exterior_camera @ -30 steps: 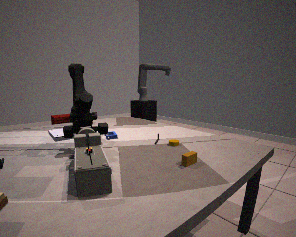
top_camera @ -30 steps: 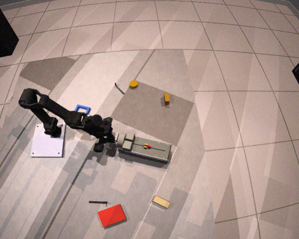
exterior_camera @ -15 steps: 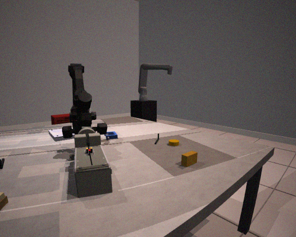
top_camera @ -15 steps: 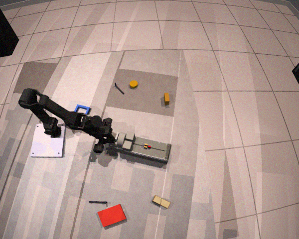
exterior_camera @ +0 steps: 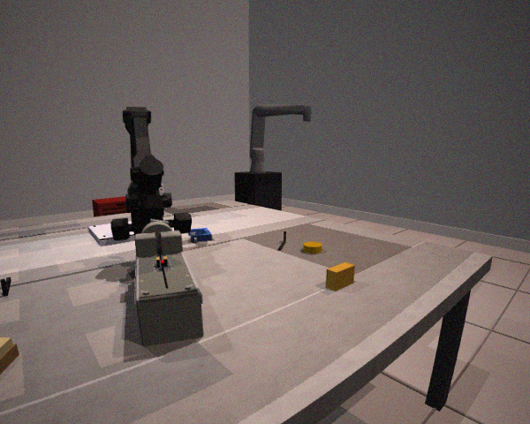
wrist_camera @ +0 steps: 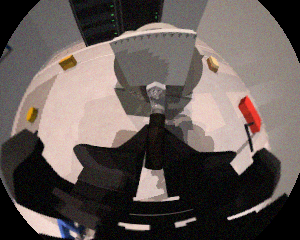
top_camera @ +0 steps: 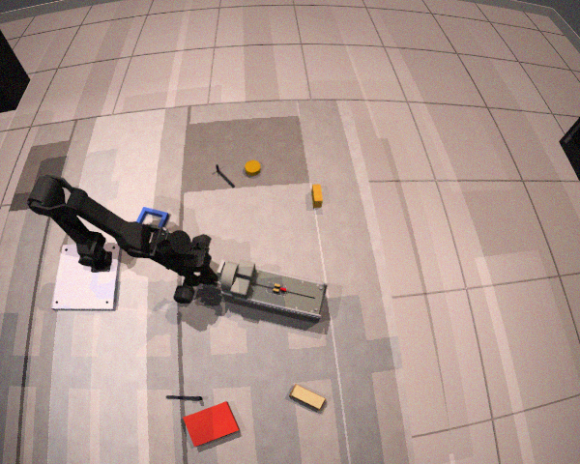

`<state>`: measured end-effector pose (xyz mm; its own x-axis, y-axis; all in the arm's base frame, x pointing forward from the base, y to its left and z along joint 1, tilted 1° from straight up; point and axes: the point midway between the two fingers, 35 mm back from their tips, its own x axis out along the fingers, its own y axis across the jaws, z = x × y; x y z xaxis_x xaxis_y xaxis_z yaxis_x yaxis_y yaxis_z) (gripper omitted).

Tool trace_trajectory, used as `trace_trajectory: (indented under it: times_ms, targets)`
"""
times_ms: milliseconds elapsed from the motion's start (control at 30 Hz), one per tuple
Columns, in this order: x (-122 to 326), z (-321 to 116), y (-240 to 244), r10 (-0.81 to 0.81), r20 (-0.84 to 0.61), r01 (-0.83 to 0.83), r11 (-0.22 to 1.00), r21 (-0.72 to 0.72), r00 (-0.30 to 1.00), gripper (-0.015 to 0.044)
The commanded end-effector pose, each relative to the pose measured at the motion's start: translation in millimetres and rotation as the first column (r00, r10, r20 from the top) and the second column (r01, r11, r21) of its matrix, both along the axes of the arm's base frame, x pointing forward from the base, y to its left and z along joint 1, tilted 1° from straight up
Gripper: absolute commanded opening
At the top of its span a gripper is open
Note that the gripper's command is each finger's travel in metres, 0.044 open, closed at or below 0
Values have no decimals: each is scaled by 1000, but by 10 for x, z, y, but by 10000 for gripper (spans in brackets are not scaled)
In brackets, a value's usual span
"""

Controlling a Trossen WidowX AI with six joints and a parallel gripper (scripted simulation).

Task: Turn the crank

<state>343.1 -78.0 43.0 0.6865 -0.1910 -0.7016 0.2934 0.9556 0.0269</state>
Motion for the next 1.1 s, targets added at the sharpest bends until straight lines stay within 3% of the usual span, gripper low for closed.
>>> trace_trajectory:
  times_ms: [0, 1067]
  targets:
    - [-29, 20, -85, -23, -2, 22, 1000, -13, 1000, 0]
    - [-68, 134, -194, -23, -2, 23, 1000, -14, 1000, 0]
